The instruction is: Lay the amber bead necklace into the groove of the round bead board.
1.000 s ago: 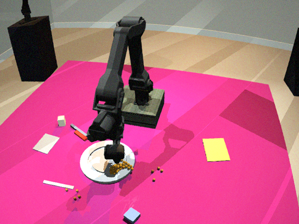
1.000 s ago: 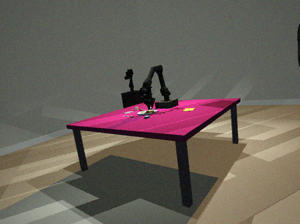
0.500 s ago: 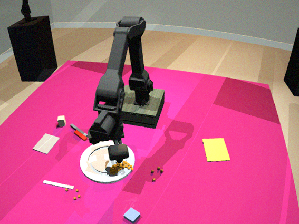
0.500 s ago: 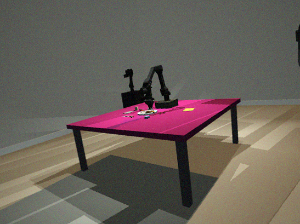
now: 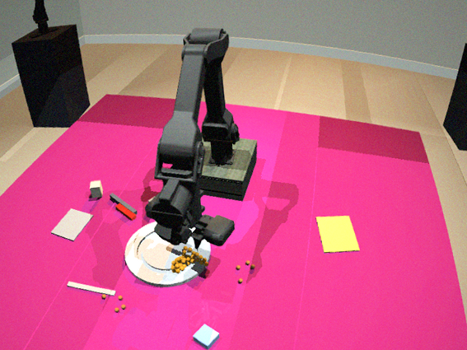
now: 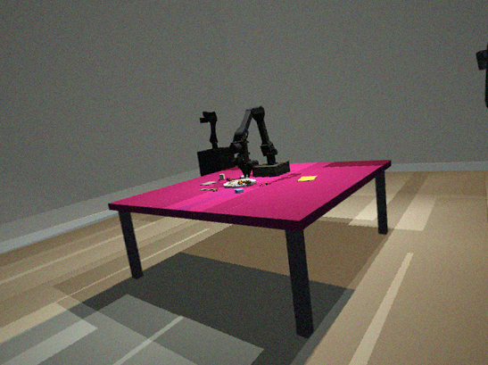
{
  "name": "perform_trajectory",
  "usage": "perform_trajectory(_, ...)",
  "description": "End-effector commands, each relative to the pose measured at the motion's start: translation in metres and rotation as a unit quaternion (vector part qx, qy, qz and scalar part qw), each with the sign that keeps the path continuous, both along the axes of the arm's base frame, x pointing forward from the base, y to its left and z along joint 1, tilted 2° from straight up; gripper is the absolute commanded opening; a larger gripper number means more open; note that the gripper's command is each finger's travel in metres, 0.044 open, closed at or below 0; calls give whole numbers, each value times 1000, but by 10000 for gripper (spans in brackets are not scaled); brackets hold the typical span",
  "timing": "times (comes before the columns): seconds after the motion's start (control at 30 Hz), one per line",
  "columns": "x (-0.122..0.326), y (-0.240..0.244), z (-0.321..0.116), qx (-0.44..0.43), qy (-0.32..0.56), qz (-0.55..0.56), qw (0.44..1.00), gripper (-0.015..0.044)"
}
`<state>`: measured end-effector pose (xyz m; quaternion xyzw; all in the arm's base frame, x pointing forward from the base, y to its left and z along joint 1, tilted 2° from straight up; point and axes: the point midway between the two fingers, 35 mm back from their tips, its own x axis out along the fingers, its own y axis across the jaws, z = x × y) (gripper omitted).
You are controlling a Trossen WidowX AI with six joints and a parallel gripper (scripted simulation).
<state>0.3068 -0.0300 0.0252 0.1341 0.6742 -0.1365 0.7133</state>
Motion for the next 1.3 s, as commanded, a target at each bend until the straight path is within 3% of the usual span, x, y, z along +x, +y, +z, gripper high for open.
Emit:
perform_trajectory(0.0,21,27,9,-27,2,450,893,120)
perform_trajectory(0.27,26,36,11,-36,4,612,790,120)
perform_trajectory(1.27,28,36,-1,-36,1,609,792,120)
